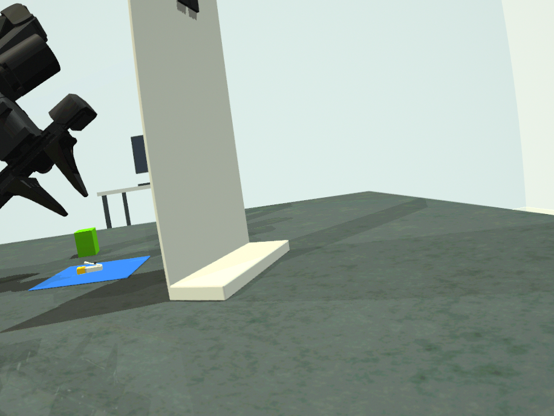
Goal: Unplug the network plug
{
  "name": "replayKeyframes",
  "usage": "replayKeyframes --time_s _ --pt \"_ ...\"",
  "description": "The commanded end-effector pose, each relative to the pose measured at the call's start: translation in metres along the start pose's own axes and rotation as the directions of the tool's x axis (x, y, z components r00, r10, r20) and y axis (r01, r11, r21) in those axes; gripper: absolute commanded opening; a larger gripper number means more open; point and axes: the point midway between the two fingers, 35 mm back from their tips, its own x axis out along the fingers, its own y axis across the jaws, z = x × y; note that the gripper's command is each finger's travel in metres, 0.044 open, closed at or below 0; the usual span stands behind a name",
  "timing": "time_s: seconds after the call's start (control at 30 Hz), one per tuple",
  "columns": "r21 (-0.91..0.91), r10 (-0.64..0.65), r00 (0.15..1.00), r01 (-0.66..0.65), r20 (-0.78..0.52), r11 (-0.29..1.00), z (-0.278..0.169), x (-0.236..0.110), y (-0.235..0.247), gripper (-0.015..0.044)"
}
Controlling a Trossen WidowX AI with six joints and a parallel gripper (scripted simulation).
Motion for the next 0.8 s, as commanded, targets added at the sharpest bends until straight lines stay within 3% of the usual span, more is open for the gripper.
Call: replayKeyframes --time_s 0.0,0.77 --pt "-0.004 0.000 1.000 0.000 0.003 1.000 0.000 -0.002 -0.002 0.0156" --pt "-0.002 -0.005 1.000 0.005 0.007 1.000 0.002 -0.017 -0.009 0.0156"
